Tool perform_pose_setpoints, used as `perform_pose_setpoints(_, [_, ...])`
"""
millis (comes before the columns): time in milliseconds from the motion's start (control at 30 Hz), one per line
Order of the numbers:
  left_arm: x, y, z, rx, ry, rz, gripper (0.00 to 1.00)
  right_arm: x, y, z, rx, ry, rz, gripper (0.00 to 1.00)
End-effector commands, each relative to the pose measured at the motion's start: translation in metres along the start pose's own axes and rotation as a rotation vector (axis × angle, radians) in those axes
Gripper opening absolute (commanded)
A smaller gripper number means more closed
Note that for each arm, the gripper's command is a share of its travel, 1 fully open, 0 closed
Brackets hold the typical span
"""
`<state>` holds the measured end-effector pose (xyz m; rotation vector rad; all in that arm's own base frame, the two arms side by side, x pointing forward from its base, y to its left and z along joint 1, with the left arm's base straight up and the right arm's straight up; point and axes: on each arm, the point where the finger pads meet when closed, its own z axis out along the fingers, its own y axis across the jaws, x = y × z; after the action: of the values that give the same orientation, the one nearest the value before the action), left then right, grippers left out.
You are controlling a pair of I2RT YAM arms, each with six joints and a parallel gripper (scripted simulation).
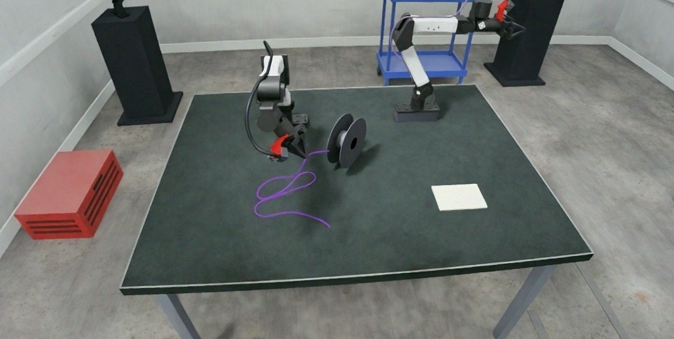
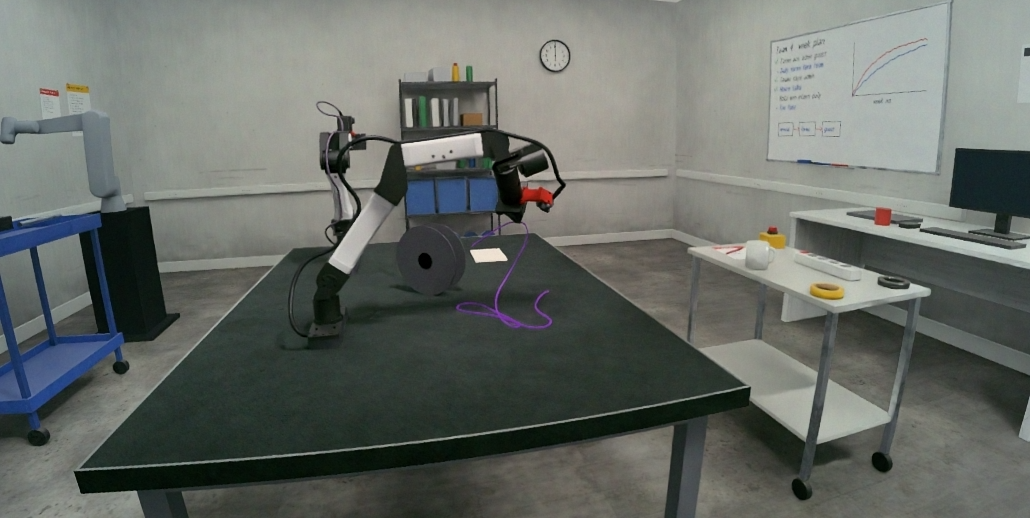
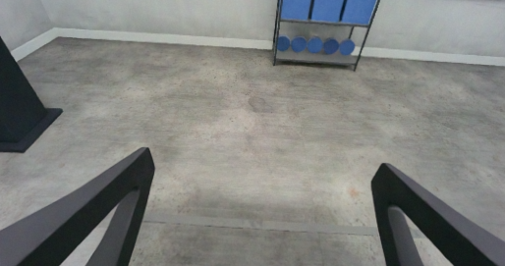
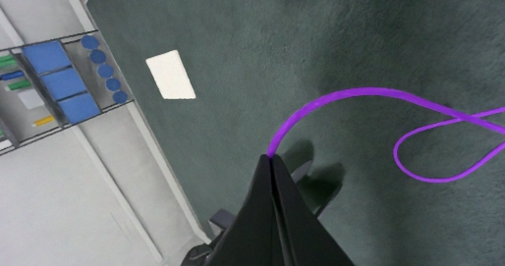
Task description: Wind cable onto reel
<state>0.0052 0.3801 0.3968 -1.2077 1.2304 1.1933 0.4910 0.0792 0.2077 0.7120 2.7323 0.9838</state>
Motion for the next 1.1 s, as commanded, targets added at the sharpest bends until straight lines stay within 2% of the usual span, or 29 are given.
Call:
perform_pose_setpoints(0, [0.0057,0.0019,0.0023,-0.011,0.007,-0.009,1.00,0.0023,0.0033,0.0049,0.003,0.012,-0.003,0.00])
perform_pose_setpoints(467, [0.0057,0.0019,0.0023,-0.011,0.007,-0.009,1.00,-0.0025,-0.0018,-0.0009,-0.004,0.005,-0.002,0.00])
perform_pose_setpoints(1067, [0.0057,0.0018,0.0023,-0.010,0.007,-0.008,0.75,-0.0005,0.0001,0.0007,-0.004,0.009,-0.006,0.00])
